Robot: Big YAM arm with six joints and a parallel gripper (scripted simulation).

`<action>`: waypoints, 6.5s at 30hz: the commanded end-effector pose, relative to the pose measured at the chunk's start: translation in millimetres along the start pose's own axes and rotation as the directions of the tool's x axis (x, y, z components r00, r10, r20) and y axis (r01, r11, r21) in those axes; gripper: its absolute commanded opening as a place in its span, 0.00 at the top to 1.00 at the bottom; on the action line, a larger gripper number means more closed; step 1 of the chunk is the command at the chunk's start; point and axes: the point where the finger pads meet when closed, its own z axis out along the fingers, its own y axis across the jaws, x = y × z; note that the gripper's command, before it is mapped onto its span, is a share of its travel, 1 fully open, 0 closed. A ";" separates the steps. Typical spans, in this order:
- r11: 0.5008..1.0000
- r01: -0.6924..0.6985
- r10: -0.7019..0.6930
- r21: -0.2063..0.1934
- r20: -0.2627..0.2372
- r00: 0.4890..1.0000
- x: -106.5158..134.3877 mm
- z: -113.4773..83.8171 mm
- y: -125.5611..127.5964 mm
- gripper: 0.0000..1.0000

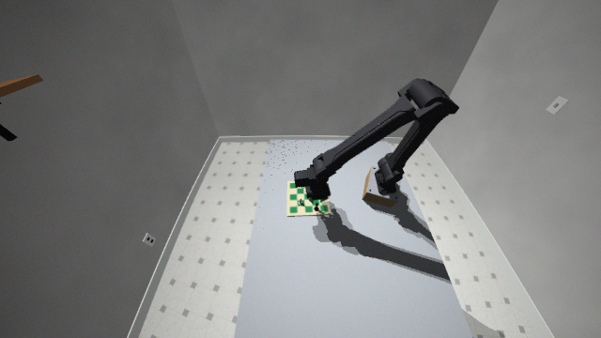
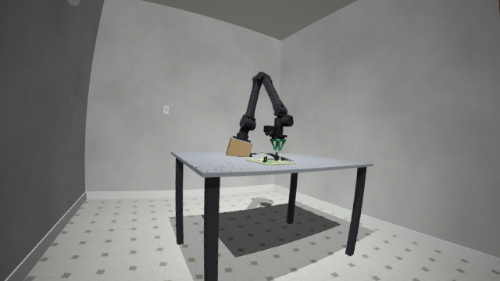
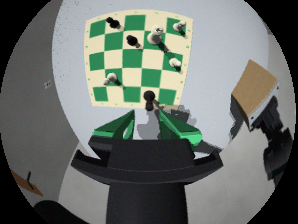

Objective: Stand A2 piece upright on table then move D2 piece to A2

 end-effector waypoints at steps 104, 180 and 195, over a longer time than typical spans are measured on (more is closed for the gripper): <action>1.000 -0.005 0.005 -0.011 0.004 1.000 3.4 40.2 -4.1 0.60; 0.999 0.006 -0.006 -0.049 0.003 1.000 2.9 5.2 15.6 1.00; 0.998 0.009 -0.009 -0.061 0.003 1.000 4.0 -81.0 17.4 1.00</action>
